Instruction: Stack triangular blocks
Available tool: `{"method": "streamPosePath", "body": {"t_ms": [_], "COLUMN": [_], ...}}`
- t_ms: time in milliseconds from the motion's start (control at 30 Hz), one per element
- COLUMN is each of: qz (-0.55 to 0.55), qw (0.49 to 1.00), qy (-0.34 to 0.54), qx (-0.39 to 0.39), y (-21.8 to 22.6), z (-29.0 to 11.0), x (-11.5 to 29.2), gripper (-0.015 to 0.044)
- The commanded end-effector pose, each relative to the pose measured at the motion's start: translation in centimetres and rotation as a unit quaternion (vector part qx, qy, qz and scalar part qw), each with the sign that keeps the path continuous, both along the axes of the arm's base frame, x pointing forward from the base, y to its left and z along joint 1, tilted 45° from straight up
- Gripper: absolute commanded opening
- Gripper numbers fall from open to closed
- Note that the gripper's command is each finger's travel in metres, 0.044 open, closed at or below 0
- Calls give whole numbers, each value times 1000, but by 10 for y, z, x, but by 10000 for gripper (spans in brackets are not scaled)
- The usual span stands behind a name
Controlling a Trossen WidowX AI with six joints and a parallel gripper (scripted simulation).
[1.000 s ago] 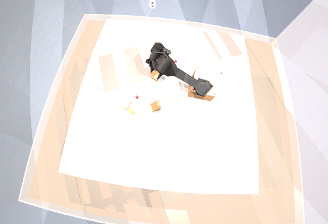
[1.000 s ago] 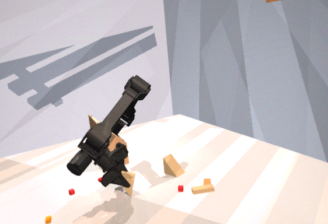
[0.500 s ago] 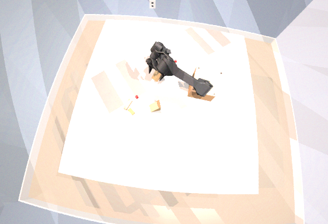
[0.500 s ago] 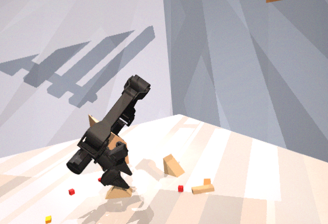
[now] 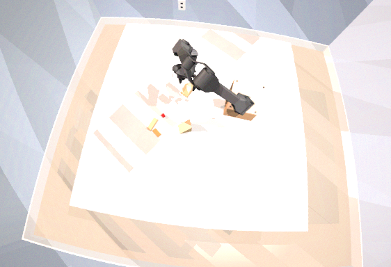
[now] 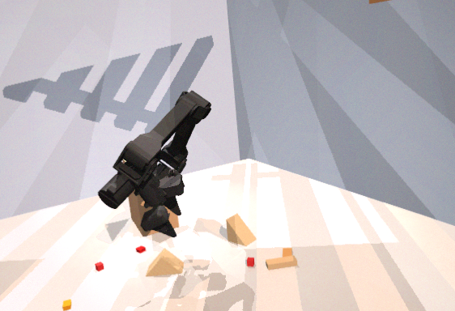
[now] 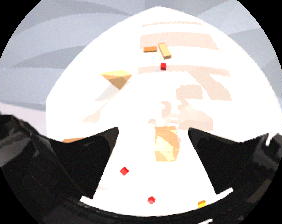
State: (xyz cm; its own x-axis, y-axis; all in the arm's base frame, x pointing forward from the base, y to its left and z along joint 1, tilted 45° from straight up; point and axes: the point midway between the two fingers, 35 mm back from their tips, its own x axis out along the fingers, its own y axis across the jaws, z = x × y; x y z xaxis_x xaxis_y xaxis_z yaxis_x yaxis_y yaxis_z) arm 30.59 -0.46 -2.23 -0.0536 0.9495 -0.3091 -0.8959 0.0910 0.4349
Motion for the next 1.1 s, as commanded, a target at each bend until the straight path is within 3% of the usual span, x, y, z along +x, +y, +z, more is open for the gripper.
{"method": "streamPosePath", "body": {"t_ms": [0, 133, 233, 300, 667, 967, 1067], "qz": [123, 200, 188, 165, 161, 160, 162], "qw": [983, 920, 853, 822, 818, 818, 818], "qy": [42, 63, 38, 16, 13, 15, 14], "qx": [-126, -332, -485, -546, -553, -552, -552], "y": [29, 46, 58, 65, 66, 69, 69], "z": [-2, -4, 5, 13, 12, -77, -83], "x": [-6, 0, 19, 30, 31, 7, 4], "gripper": [440, 440, 440, 440, 440, 440, 440]}}
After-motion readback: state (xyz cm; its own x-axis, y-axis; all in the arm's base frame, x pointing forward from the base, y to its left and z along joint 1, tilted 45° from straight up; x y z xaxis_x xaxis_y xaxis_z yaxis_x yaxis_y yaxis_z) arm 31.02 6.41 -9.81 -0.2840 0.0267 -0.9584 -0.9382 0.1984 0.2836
